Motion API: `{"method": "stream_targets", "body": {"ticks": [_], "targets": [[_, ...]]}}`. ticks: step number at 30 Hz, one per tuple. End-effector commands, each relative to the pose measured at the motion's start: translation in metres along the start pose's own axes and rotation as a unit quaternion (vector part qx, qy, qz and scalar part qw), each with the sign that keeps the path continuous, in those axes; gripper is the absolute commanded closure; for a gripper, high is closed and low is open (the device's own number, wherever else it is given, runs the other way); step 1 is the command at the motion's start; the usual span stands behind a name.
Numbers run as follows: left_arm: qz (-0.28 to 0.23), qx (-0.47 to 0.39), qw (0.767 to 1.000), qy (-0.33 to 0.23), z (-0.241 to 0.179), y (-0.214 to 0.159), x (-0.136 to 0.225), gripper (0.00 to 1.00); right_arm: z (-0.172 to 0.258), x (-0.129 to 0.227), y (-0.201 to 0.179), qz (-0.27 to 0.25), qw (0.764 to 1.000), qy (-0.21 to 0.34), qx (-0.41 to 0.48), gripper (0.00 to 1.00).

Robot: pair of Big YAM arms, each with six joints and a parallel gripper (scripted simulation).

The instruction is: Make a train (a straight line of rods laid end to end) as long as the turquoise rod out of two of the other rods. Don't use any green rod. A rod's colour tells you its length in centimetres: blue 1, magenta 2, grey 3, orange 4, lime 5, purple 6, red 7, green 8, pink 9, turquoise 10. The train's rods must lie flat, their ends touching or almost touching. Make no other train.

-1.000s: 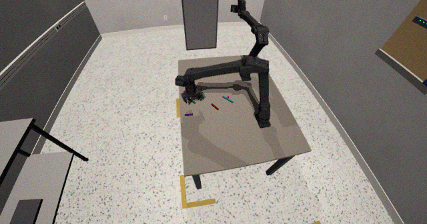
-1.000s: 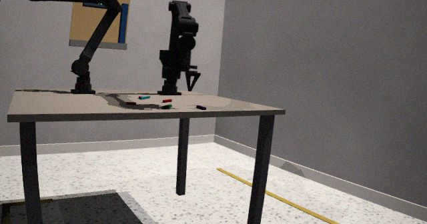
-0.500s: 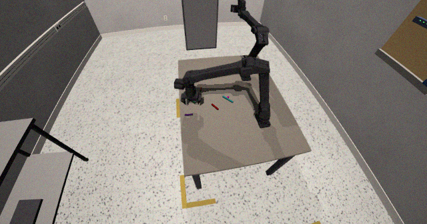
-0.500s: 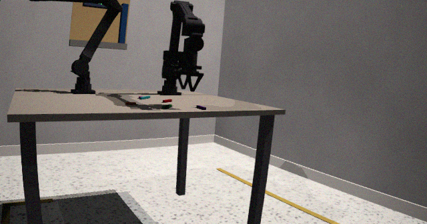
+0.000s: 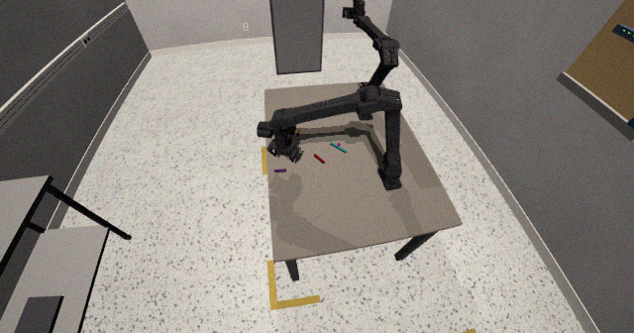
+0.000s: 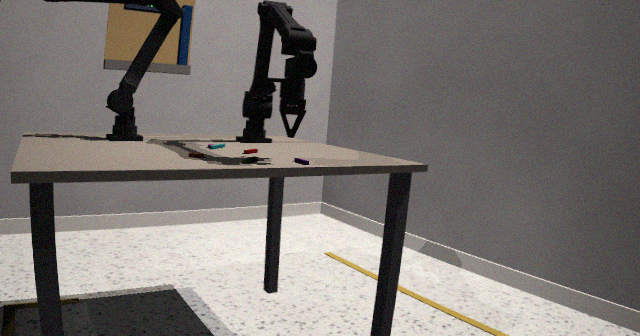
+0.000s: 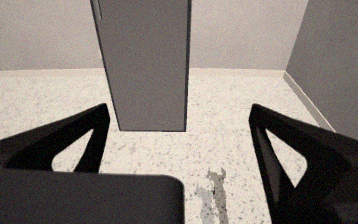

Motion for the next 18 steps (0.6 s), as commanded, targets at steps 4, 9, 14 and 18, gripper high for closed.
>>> {"method": "stream_targets", "body": {"ticks": [4, 9, 14, 18], "targets": [[0.002, -0.101, 0.994, 0.028, 0.0039, -0.0147, 0.0217, 0.00, -0.0030, -0.0033, 0.0373, -0.028, 1.000, -0.003, -0.004, 0.00], [0.004, -0.119, 0.992, 0.033, 0.0075, -0.0109, 0.0251, 0.00, -0.0030, -0.0033, 0.0373, -0.028, 1.000, -0.003, -0.004, 0.00], [0.004, -0.124, 0.992, 0.032, 0.0067, -0.0115, 0.0243, 0.00, -0.0030, -0.0033, 0.0373, -0.028, 1.000, -0.003, -0.004, 0.00], [0.004, -0.124, 0.992, 0.032, 0.0067, -0.0115, 0.0243, 0.00, -0.0030, -0.0033, 0.0373, -0.028, 1.000, -0.003, -0.004, 0.00]]}}
Point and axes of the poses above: on each arm, the point where the finger pads meet when closed, its own x axis back along the fingers, its own z axis across the jaws, y = z × x, the point moved 1 cm from there along x, back along the fingers, and after that the axes turned 9 degrees about x, right-handed, at the moved point
